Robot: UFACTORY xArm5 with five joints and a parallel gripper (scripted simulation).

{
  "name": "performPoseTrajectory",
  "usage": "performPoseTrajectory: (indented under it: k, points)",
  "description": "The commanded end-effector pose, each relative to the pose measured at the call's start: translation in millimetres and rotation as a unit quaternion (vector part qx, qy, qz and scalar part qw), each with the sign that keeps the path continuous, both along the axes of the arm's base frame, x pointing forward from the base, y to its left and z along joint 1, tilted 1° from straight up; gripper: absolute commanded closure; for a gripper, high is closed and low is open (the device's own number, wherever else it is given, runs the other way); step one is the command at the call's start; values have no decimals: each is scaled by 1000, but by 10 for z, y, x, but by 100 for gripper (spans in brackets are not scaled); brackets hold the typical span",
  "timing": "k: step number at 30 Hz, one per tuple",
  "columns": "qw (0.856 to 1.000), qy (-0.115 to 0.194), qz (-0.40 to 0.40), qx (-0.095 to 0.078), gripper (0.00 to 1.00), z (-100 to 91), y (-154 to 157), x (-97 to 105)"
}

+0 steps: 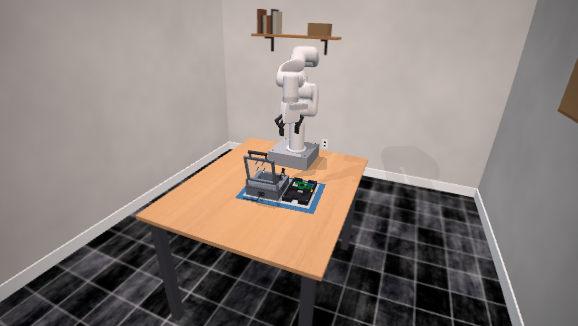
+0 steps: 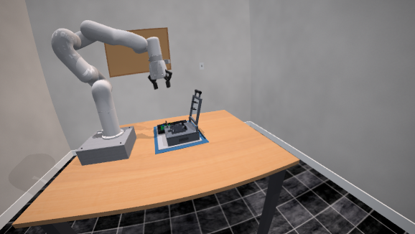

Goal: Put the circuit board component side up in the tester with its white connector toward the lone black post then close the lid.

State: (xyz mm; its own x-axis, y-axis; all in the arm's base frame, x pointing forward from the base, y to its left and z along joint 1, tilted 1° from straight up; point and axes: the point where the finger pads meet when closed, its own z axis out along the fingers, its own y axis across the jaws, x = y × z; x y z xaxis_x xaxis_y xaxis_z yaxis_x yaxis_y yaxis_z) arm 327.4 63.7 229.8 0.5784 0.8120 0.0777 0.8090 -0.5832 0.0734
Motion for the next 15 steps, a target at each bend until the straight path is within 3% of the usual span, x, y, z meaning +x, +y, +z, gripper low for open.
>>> performPoseTrajectory:
  k: [1,8,15]
  points:
    - [997,11,82,-8,0,23,208,-6]
    - [983,25,183,-16,0,33,459,-50]
    - [954,40,295,-24,0,43,745,-123]
